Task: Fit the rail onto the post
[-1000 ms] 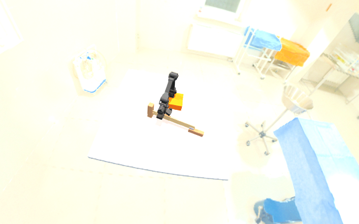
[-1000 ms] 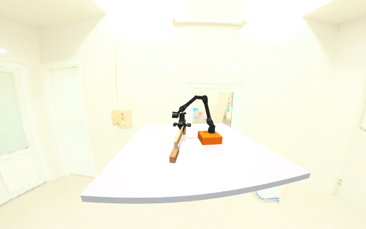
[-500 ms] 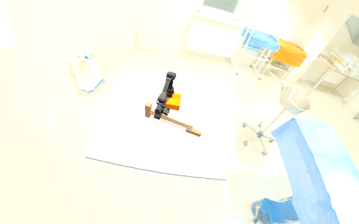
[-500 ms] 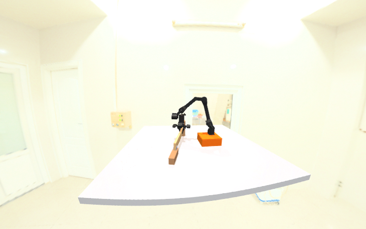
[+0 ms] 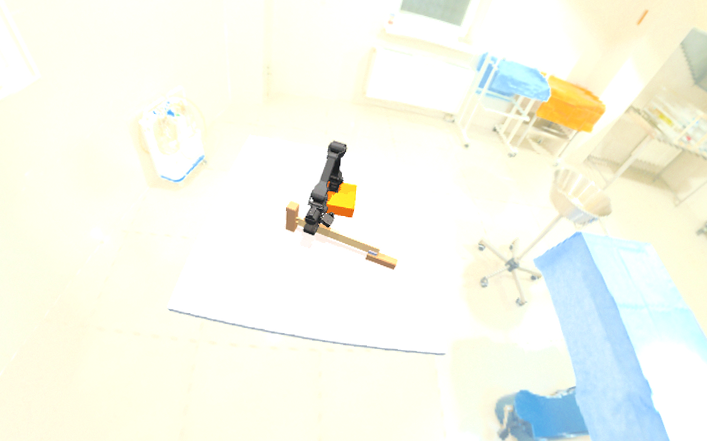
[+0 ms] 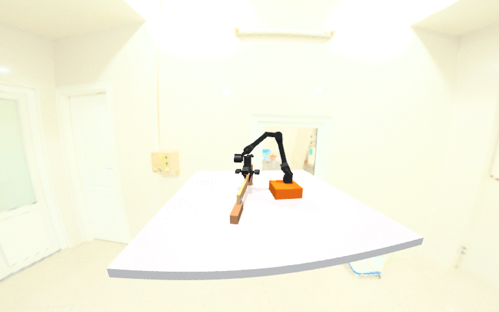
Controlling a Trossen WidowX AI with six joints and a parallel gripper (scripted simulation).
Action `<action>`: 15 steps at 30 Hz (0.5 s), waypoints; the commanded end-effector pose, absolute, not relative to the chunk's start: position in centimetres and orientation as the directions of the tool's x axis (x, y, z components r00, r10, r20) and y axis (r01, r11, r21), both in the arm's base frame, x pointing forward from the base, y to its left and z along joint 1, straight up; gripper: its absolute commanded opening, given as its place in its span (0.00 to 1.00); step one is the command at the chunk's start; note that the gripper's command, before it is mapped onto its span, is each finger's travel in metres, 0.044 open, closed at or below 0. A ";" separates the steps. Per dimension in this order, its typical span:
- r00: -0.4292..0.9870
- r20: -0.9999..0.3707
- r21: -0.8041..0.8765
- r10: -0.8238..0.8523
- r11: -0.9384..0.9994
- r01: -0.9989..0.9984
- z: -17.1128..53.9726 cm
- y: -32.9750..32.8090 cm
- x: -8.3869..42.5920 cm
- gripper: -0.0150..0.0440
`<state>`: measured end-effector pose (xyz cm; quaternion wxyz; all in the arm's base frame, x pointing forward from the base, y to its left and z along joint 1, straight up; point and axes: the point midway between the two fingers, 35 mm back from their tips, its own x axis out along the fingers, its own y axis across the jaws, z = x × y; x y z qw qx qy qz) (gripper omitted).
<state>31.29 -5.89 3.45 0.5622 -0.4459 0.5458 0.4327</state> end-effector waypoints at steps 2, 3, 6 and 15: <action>0.032 -0.999 -0.033 -0.006 0.229 -0.973 3.8 -5.8 31.4 0.25; 0.032 -0.999 -0.033 -0.006 0.229 -0.973 3.8 -5.8 31.4 0.25; 0.032 -0.999 -0.033 -0.006 0.229 -0.973 3.8 -5.7 31.5 0.25; 0.032 -0.999 -0.033 -0.006 0.229 -0.973 3.7 -5.6 31.5 0.25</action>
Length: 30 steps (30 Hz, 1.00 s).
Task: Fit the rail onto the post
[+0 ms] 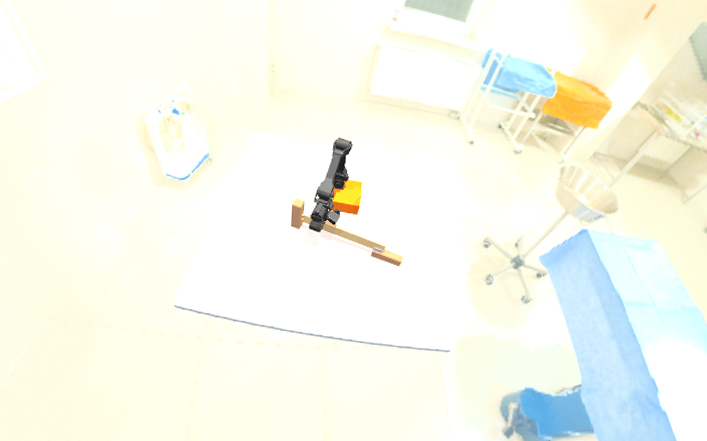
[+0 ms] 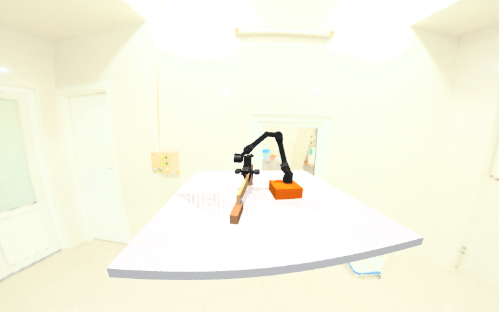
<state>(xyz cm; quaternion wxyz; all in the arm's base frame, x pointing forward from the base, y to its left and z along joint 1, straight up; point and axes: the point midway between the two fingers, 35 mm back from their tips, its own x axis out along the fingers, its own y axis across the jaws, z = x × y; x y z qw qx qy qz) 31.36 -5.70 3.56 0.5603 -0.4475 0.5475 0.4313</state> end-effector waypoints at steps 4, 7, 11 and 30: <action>0.032 -0.999 -0.033 -0.006 0.229 -0.973 3.6 -5.6 31.5 0.25; 0.032 -0.999 -0.033 -0.006 0.229 -0.973 3.6 -5.6 31.5 0.25; 0.032 -0.999 -0.033 -0.006 0.229 -0.973 3.5 -5.6 31.6 0.25; 0.032 -0.999 -0.033 -0.006 0.229 -0.973 3.4 -6.0 31.4 0.25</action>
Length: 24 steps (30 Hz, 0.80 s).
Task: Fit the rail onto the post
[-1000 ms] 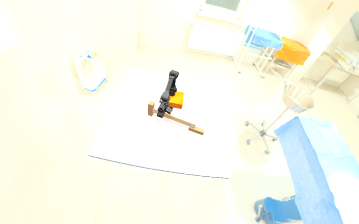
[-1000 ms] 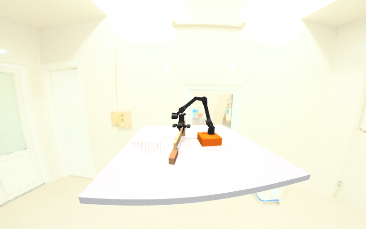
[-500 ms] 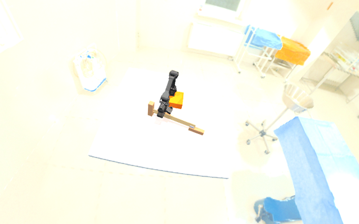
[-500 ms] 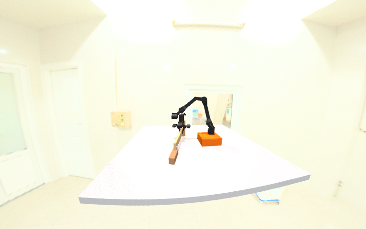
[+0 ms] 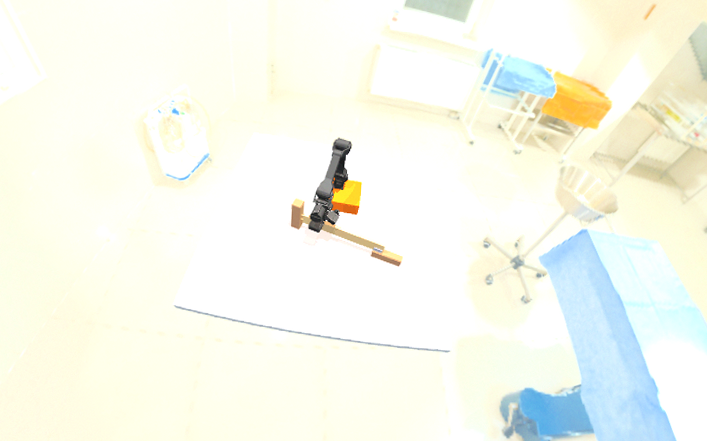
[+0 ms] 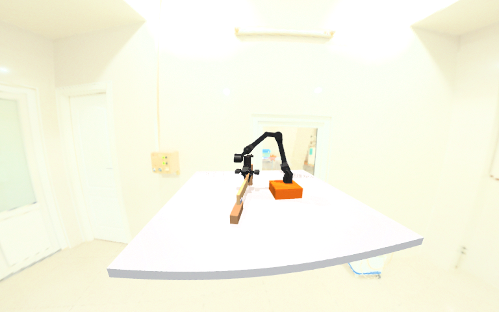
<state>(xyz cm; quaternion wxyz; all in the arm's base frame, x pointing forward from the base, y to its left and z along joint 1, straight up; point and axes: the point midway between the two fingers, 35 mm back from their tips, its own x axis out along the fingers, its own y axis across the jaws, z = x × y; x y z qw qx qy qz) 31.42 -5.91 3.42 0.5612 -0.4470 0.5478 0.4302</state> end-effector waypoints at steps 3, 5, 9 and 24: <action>0.032 -0.999 -0.033 -0.006 0.229 -0.973 3.4 -6.1 31.4 0.25; 0.032 -0.999 -0.033 -0.006 0.229 -0.973 3.4 -6.2 31.4 0.25; 0.032 -0.999 -0.033 -0.007 0.229 -0.973 3.4 -6.3 31.3 0.25; 0.032 -0.999 -0.033 -0.006 0.229 -0.973 3.4 -5.9 31.4 0.25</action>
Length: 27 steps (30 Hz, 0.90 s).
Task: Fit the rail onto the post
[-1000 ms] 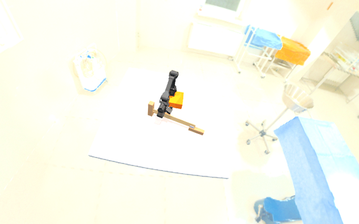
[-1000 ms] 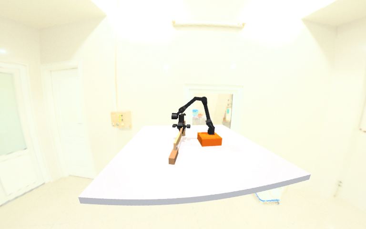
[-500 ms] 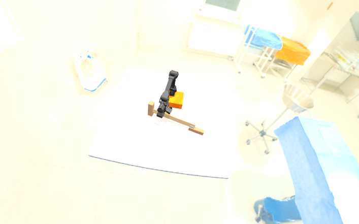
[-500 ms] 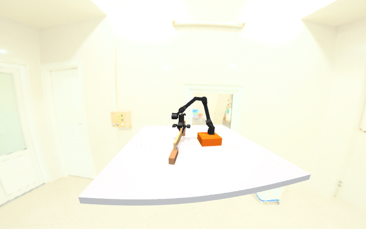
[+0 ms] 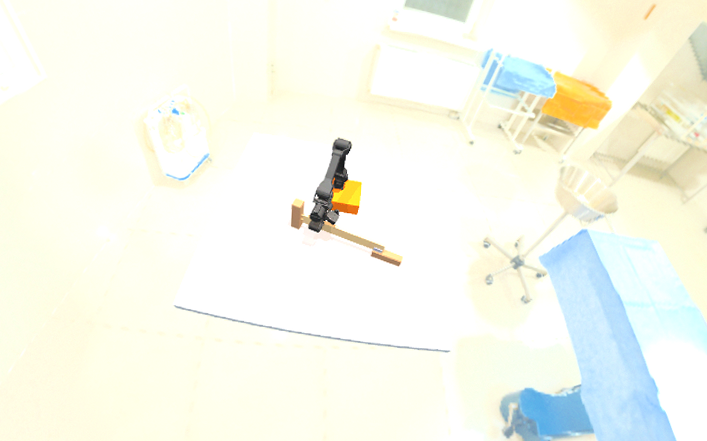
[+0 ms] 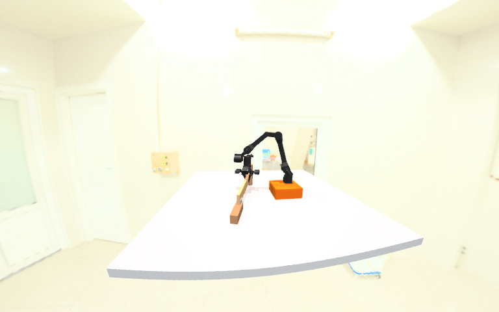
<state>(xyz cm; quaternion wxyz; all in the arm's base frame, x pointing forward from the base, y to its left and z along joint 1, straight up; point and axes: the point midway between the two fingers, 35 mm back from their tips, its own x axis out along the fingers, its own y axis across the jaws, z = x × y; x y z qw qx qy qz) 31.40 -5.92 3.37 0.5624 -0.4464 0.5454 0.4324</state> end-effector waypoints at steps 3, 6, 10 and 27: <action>0.032 -0.999 -0.033 -0.006 0.229 -0.973 3.4 -5.8 31.4 0.25; 0.032 -0.999 -0.033 -0.006 0.229 -0.973 3.5 -5.7 31.4 0.25; 0.032 -0.999 -0.033 -0.006 0.229 -0.973 3.5 -5.6 31.4 0.25; 0.032 -0.999 -0.033 -0.006 0.229 -0.973 3.4 -5.6 31.4 0.25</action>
